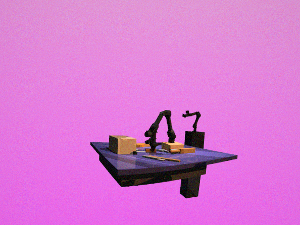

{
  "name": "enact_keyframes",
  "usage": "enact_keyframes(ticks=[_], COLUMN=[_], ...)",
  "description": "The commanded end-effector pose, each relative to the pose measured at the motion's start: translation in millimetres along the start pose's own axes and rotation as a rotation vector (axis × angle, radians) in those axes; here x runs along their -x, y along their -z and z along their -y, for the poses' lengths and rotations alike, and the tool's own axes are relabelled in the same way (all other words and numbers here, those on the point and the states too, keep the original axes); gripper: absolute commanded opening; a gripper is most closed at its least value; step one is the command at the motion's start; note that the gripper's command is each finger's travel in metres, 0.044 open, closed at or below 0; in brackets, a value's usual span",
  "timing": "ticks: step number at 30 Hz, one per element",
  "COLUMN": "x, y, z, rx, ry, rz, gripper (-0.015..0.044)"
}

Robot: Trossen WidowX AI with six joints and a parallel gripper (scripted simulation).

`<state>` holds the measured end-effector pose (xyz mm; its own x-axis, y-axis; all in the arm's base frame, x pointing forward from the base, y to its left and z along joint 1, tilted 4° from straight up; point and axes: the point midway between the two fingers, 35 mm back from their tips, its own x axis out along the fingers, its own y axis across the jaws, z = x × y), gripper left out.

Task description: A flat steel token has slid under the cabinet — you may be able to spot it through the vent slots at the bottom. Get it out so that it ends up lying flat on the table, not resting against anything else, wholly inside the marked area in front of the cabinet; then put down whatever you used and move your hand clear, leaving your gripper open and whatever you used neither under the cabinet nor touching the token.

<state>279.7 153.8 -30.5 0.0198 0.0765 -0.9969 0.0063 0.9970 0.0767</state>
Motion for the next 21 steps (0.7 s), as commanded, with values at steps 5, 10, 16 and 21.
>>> enact_keyframes(ticks=[5,10,16,21], x=[-1.0,-1.0,-1.1,-1.1], y=[12.4,18.6,26.6,33.2], z=[0.0,-0.4,-0.9,-1.3], rx=[-0.001,-0.001,-0.001,-0.001], ry=[0.003,0.003,0.003,0.003], rz=[-0.003,-0.003,-0.004,-0.005], gripper=[0.0000,0.0000,0.0000,0.0000])
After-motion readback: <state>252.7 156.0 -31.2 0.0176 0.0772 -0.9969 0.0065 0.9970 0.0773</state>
